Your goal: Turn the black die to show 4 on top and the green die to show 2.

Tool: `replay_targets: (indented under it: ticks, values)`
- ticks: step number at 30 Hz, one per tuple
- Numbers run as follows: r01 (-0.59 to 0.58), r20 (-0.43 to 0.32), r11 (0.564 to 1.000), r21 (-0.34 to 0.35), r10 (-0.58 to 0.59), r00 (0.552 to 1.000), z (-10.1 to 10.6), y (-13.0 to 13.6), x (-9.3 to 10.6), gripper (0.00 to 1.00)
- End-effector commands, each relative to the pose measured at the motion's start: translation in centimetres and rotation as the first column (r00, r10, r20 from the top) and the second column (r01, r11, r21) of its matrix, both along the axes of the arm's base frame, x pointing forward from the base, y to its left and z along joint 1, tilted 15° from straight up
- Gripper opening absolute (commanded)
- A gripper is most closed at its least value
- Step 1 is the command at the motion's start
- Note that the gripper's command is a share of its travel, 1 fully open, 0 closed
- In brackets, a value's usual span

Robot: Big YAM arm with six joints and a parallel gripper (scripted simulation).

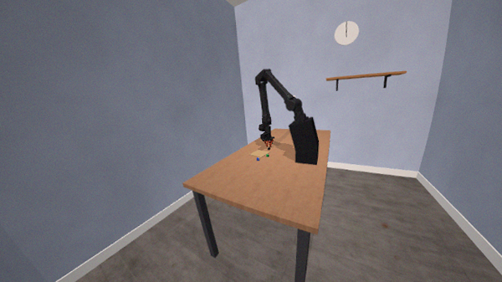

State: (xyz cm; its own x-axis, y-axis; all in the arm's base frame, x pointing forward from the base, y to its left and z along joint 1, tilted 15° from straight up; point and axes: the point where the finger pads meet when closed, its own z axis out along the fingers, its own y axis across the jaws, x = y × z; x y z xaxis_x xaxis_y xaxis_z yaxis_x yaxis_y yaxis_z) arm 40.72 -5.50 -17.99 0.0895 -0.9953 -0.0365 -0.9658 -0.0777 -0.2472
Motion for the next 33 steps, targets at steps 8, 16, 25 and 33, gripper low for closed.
replay_targets:
  ticks: [8, 16, 25, 33]
  values:
    - [0.005, 0.01, 1.0, 0.001, -0.005, 1.0, 0.22, 0.17, 0.58, 0.33]
    - [0.005, 0.01, 1.0, 0.001, -0.005, 1.0, 0.22, 0.17, 0.58, 0.33]
    - [0.005, 0.009, 1.0, 0.001, -0.005, 1.0, 0.16, 0.18, 0.57, 0.33]
    - [0.006, 0.011, 1.0, 0.001, -0.006, 1.0, -0.71, 0.24, 0.7, 0.33]
